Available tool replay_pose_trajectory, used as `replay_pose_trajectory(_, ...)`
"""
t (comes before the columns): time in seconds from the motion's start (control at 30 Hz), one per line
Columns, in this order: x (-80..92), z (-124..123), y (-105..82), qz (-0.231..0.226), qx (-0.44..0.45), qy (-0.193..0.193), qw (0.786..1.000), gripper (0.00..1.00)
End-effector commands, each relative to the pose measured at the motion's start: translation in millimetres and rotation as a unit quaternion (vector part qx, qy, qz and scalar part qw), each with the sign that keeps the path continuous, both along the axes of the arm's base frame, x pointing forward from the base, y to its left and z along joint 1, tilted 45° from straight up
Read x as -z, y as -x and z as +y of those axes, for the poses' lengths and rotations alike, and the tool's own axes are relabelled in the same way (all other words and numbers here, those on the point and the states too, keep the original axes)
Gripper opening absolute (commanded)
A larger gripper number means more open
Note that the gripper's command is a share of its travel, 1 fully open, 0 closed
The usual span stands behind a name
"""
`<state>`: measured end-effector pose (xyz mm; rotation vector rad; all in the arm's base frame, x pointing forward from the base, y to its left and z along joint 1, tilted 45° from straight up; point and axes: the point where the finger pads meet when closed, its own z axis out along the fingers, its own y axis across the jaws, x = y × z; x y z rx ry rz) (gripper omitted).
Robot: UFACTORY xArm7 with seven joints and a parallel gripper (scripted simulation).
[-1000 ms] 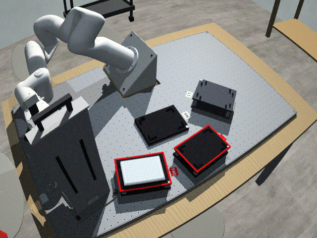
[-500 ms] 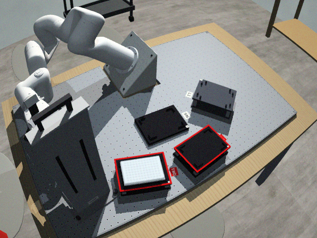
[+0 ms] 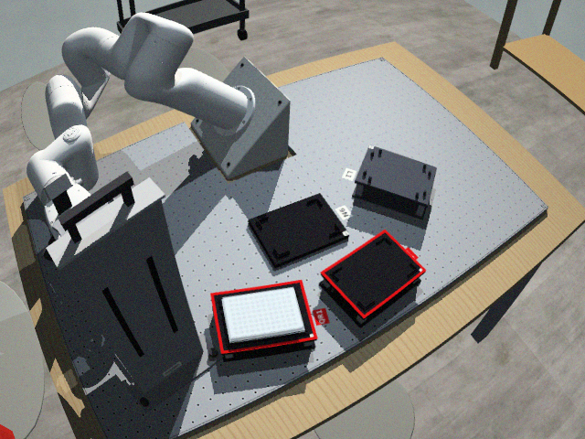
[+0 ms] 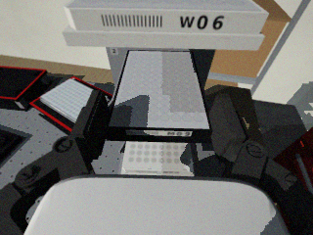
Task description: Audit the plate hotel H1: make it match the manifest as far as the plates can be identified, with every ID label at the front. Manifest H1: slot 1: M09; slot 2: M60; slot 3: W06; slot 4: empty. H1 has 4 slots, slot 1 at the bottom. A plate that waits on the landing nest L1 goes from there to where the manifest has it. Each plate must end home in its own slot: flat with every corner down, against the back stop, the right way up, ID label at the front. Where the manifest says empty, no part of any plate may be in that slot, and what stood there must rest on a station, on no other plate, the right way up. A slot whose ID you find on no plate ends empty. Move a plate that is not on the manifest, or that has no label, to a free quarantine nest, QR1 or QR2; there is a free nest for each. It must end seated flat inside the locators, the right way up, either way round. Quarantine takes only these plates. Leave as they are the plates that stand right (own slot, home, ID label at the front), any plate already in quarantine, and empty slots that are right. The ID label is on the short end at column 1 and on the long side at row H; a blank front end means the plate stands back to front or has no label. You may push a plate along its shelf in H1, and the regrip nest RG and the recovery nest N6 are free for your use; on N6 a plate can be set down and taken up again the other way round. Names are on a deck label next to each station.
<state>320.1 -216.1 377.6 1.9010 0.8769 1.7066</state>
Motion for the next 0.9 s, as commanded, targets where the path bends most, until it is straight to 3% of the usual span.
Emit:
replay_pose_trajectory(0.0, -0.4, 0.8, -0.1, 0.0, 0.0, 0.001, 1.0, 0.0)
replay_pose_trajectory(0.7, -1.2, 1.6, -0.1, 0.0, 0.0, 0.001, 1.0, 0.0)
replay_pose_trajectory(0.87, -2.4, 0.9, 8.0, 0.0, 0.0, 0.001, 1.0, 0.0)
